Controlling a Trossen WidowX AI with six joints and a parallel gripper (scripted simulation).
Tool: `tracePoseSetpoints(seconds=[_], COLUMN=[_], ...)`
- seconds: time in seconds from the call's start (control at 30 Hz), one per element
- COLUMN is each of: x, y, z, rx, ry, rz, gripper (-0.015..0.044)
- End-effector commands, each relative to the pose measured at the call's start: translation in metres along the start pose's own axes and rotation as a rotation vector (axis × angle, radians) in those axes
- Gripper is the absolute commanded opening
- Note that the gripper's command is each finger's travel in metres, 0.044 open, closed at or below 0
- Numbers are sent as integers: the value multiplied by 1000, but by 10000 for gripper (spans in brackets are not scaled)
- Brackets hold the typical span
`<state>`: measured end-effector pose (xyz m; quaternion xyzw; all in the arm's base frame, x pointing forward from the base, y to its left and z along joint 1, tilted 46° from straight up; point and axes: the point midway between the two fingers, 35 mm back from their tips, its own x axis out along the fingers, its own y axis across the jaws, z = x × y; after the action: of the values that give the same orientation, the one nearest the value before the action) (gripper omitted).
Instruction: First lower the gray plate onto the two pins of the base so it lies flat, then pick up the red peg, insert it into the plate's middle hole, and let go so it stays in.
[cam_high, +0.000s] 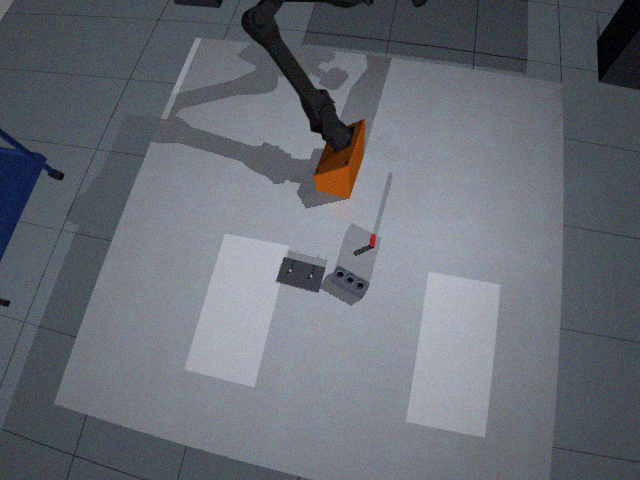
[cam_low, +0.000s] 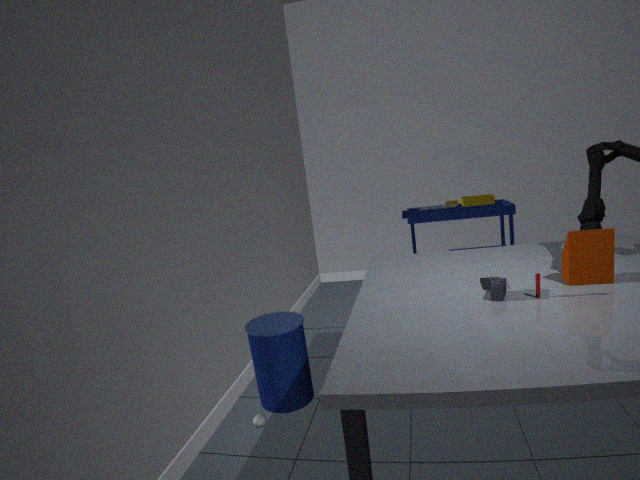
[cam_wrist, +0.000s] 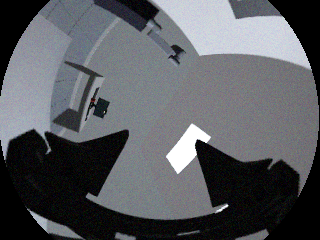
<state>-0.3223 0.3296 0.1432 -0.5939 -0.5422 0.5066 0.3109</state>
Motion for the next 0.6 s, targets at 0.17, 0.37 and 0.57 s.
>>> tracePoseSetpoints(seconds=[0.17,0.37,0.57], x=[75,106,113], y=[50,93,143], z=[-112,-200,-271], rx=[73,144,193], ry=[266,461,583], rz=[229,365,525], gripper=[440,440,440])
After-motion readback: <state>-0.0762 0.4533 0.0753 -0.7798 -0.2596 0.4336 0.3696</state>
